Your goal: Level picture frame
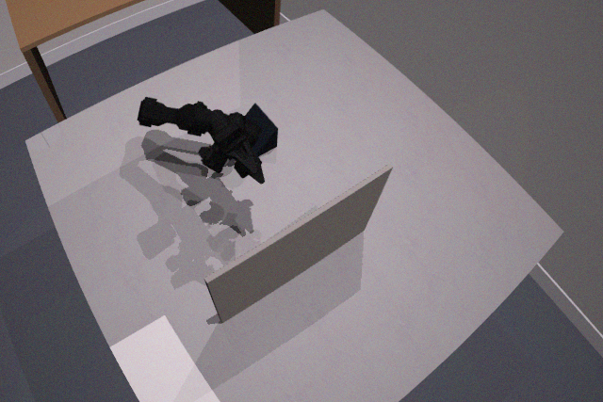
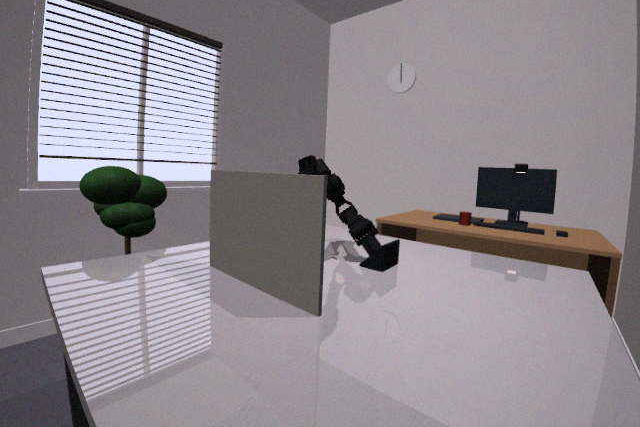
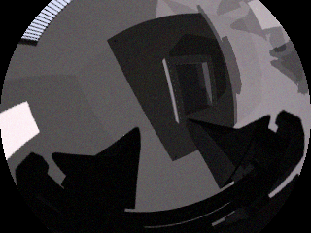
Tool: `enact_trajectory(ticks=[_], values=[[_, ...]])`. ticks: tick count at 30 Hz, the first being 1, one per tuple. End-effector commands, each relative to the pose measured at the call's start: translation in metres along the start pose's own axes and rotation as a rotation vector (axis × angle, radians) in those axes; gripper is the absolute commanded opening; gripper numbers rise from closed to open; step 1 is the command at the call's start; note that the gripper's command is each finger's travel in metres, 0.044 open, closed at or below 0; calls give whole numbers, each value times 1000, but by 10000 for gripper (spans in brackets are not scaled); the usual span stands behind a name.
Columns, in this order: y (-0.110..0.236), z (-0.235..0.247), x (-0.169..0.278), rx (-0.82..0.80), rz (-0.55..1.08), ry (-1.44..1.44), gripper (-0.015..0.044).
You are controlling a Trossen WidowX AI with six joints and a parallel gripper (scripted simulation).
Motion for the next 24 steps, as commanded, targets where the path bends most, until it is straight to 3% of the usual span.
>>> enact_trajectory(ticks=[1,13,24], values=[[0,0,-1,1,-5,1,260],[-6,-49,-23,-2,-7,116,260],[-5,-50,-25,-2,-7,119,260]])
Point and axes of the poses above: the point midway between the two fingers, 35 mm back from their tips, its own y axis back along the fingers, its own z axis across the jaws, x = y × z, the point moved 6 cm from there along y, back along the fingers, and after that the axes turned 4 degrees about -y, right-handed, at the moved point
